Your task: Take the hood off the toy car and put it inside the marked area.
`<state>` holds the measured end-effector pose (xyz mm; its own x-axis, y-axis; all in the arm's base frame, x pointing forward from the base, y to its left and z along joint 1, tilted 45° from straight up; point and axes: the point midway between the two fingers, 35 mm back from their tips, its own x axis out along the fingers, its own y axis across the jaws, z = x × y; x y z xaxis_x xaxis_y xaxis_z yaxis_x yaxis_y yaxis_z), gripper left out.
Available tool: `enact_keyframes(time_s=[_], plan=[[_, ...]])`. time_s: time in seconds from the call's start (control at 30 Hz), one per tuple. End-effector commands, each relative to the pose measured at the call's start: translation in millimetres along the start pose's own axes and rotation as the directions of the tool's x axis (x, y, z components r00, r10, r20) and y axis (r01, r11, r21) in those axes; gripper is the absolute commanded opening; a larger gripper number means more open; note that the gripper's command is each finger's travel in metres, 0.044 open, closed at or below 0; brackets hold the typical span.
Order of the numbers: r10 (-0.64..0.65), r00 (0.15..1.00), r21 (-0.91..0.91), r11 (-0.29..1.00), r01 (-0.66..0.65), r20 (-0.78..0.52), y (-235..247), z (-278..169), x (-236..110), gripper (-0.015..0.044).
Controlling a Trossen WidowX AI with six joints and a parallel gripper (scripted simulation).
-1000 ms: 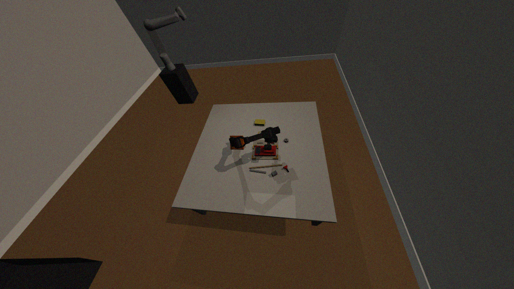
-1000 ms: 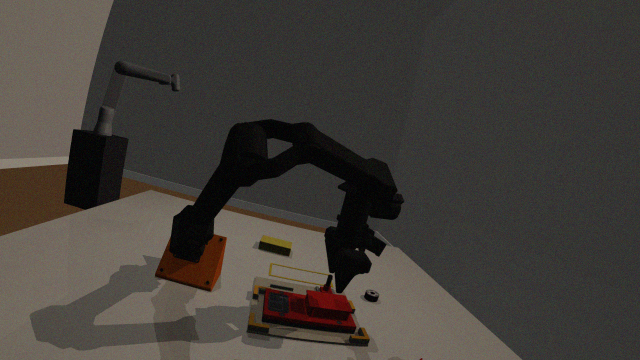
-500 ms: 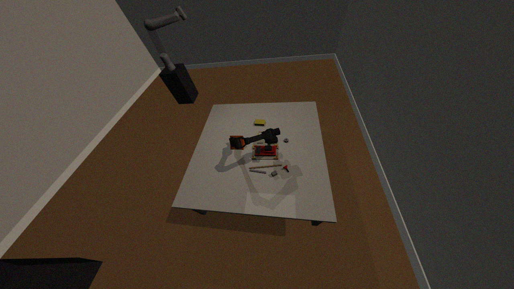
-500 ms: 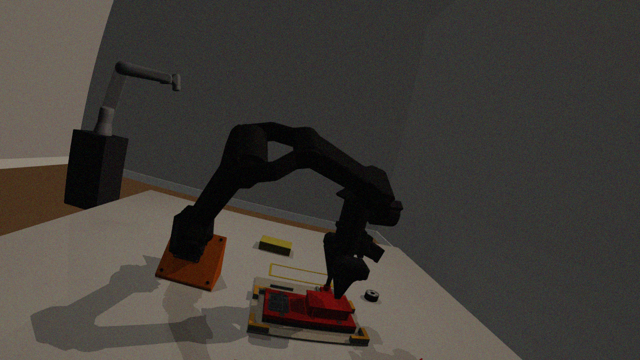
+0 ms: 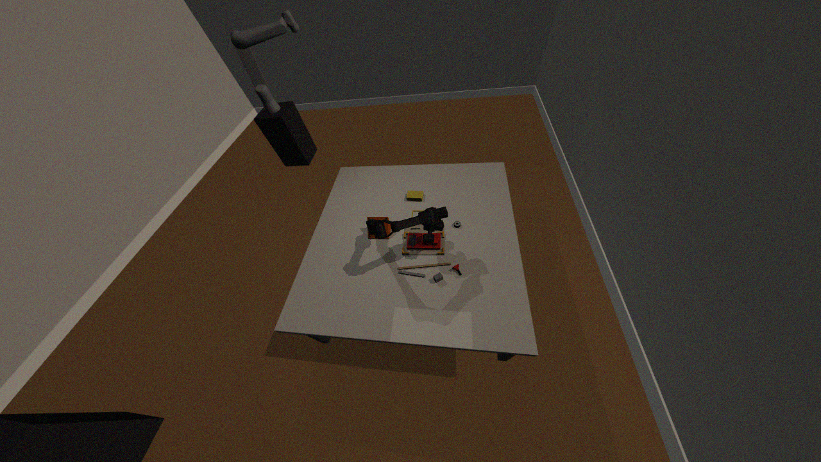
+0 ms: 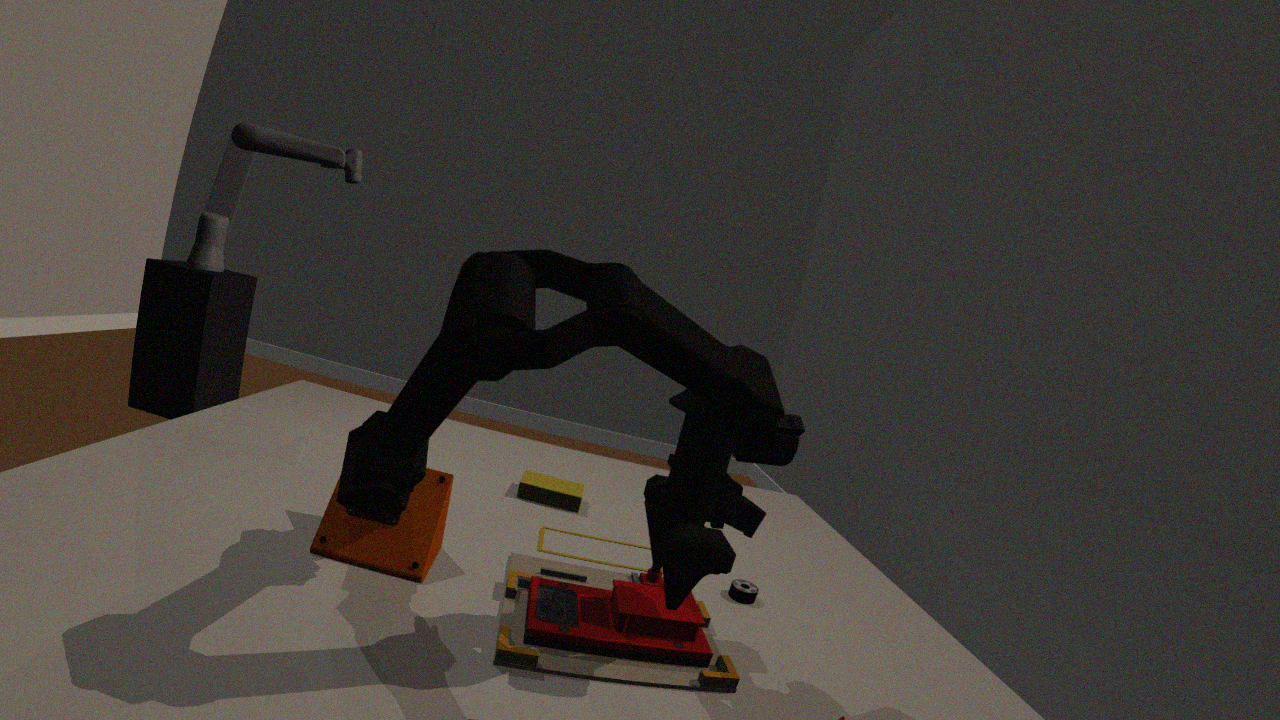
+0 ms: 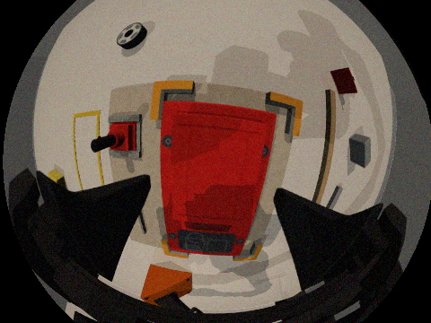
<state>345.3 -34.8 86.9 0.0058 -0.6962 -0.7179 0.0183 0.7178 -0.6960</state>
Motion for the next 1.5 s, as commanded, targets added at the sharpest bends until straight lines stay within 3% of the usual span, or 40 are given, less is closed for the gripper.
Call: enact_keyframes(time_s=[0.0, 1.47], plan=[[-0.008, 1.000, -0.011, 1.000, 0.008, -0.006, 0.1, -1.8, 6.3, 0.0440], [-0.010, 1.000, -0.011, 1.000, 0.010, -0.006, -0.4, -1.5, 29.8, 0.0440]])
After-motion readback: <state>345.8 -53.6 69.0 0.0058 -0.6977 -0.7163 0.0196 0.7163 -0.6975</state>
